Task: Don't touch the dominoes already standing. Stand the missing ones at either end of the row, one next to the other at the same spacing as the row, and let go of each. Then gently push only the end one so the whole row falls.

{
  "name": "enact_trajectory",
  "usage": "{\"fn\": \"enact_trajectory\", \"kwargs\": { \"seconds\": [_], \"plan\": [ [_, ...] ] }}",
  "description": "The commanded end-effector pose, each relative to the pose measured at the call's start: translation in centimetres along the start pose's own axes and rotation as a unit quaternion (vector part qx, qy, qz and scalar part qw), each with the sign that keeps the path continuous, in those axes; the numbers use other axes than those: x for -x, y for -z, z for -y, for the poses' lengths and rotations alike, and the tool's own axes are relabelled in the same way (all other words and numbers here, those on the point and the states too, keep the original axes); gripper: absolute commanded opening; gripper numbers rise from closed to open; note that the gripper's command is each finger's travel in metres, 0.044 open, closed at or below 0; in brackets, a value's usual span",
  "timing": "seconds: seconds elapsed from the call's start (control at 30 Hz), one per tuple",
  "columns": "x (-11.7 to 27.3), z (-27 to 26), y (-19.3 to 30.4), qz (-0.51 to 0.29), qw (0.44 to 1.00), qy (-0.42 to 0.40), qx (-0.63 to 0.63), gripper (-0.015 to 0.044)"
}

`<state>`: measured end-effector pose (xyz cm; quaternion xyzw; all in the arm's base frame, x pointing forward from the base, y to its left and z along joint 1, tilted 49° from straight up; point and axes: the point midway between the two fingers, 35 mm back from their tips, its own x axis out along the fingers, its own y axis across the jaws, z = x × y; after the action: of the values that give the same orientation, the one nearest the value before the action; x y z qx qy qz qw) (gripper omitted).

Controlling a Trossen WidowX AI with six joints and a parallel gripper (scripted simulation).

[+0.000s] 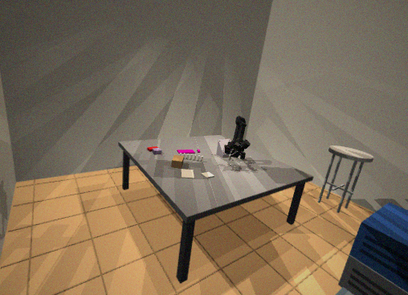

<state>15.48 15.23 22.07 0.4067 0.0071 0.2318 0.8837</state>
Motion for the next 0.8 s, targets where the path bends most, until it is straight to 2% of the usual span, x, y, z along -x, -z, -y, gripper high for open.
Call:
{"fn": "enact_trajectory", "kwargs": {
  "seconds": [0.0, 0.77],
  "plan": [
    [0.0, 0.0, -0.1, 0.001, 1.000, 0.001, -0.004, 0.0025],
    [-0.9, -0.6, 2.1, -0.003, 1.000, 0.008, -0.012, 0.0025]
  ]
}}
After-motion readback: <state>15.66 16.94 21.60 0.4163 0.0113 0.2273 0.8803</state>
